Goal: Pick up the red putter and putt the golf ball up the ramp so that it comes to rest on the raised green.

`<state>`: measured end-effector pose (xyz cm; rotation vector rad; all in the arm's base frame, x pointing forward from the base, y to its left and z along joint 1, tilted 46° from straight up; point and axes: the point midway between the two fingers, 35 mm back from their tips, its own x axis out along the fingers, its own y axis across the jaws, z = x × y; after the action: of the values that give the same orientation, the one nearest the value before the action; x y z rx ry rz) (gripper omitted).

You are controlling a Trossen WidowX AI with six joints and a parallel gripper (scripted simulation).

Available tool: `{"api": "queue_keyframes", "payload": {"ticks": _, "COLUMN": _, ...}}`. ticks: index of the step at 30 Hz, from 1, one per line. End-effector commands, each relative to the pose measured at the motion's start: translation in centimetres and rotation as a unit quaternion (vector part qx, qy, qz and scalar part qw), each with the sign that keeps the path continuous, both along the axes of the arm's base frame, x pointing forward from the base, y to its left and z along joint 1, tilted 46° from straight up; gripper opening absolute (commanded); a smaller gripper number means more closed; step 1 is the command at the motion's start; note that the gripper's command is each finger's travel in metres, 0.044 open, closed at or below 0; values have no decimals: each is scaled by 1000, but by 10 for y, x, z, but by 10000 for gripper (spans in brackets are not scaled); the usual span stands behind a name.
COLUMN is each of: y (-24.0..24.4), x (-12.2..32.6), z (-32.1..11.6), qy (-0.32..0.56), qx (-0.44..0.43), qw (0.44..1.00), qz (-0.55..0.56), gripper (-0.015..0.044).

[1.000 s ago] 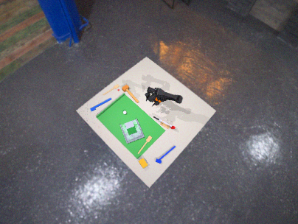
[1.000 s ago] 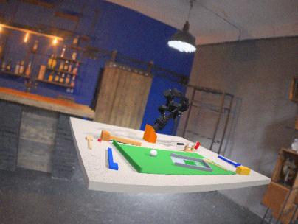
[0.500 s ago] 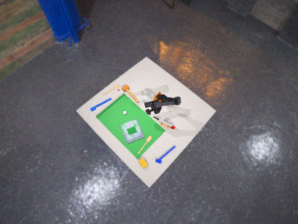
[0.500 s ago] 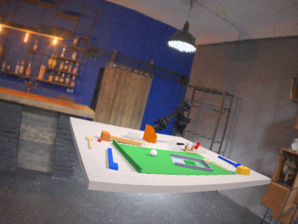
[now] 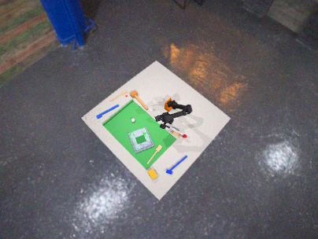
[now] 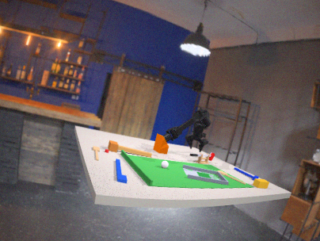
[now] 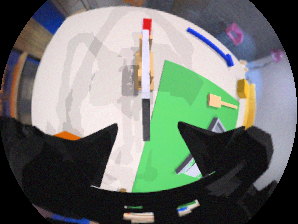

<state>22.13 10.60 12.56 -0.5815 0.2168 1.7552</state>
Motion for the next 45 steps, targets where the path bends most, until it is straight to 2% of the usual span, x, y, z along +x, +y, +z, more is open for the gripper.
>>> {"api": "queue_keyframes", "payload": {"ticks": 1, "y": 9, "x": -2, "z": -9, "qy": 4, "qx": 2, "qw": 1000, "qz": 3, "gripper": 440}}
{"api": "queue_keyframes", "payload": {"ticks": 14, "y": 32, "x": -6, "z": -31, "qy": 4, "qx": 3, "qw": 1000, "qz": 3, "gripper": 440}}
{"api": "queue_keyframes", "payload": {"ticks": 38, "y": 49, "x": -8, "z": -48, "qy": 4, "qx": 4, "qw": 1000, "qz": 3, "gripper": 440}}
{"api": "queue_keyframes", "payload": {"ticks": 45, "y": 48, "x": -5, "z": -46, "qy": -3, "qx": 3, "qw": 1000, "qz": 3, "gripper": 256}}
